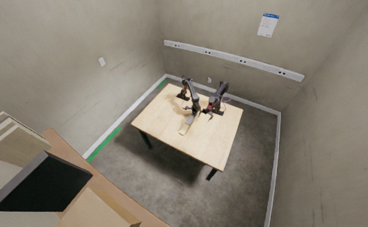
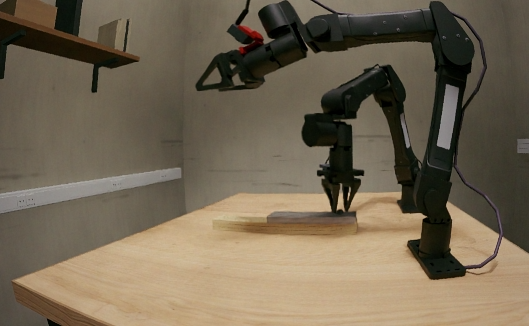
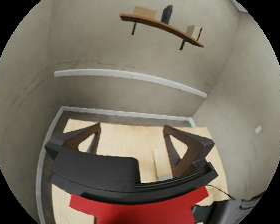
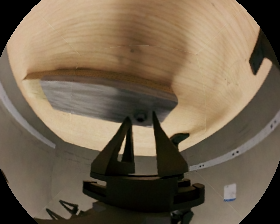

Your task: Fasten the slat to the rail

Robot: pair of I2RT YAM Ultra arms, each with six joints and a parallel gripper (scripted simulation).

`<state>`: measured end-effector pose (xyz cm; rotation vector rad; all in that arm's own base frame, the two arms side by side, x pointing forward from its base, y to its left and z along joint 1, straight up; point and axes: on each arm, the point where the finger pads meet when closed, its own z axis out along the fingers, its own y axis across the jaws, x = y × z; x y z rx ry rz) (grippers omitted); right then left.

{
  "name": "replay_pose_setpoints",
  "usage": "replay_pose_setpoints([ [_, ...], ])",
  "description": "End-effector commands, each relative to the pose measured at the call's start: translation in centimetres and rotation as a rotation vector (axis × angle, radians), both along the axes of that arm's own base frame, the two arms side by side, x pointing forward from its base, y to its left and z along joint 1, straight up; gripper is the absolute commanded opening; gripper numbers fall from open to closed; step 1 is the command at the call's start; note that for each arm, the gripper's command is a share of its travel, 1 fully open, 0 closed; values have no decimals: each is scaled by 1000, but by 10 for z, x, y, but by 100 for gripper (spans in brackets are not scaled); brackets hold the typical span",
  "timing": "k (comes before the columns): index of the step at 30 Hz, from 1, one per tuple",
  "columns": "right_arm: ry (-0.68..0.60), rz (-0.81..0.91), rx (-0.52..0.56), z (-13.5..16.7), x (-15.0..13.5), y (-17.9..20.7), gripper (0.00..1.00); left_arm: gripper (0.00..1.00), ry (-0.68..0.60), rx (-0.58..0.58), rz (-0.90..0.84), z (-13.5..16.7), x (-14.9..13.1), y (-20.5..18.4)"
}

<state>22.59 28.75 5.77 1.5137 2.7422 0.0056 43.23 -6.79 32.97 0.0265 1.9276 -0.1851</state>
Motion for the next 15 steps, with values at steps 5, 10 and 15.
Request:
replay_pose_setpoints([
  [5, -7, 0, 9, 4, 1, 1, 34, 100, 155, -29, -40, -26, 5, -27],
  [10, -7, 0, 9, 4, 1, 1, 34, 100, 207, -32, -51, -37, 6, -37],
  [15, -7, 0, 9, 4, 1, 1, 34, 100, 294, -36, -69, -56, 7, -53],
])
